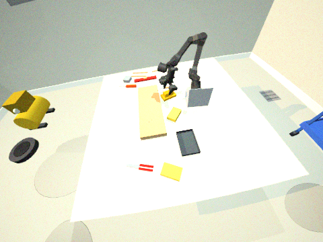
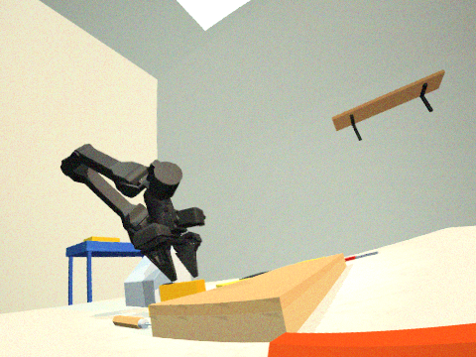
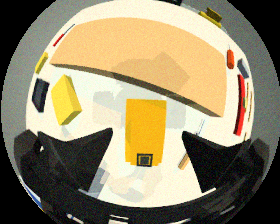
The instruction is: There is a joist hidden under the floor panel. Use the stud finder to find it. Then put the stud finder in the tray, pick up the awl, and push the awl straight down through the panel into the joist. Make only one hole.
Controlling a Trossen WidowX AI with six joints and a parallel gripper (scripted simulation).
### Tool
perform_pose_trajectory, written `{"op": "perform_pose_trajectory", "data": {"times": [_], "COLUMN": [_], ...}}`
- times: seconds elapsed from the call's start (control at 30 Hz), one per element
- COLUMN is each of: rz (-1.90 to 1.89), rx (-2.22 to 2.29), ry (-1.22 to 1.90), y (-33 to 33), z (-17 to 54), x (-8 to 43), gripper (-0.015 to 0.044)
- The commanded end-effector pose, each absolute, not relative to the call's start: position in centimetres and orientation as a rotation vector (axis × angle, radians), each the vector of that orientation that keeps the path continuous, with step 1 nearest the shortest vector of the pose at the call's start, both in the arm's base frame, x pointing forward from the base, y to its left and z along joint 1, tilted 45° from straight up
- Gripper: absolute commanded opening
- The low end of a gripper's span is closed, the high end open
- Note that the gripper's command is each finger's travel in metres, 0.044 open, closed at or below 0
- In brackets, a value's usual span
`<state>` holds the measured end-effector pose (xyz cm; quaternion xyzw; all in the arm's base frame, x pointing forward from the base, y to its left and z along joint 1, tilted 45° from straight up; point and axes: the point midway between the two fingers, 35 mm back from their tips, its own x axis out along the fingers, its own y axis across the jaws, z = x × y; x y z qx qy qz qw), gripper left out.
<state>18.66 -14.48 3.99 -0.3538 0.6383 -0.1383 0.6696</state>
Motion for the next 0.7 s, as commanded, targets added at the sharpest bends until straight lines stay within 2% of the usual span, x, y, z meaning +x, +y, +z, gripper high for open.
{"op": "perform_pose_trajectory", "data": {"times": [0.0, 0.67], "rz": [-0.303, -0.306], "rx": [-0.798, -0.803], "ry": [1.447, 1.447], "y": [-14.8, -17.0], "z": [3.4, 1.3], "x": [18.5, 17.9], "gripper": [0.044, 0.044]}}
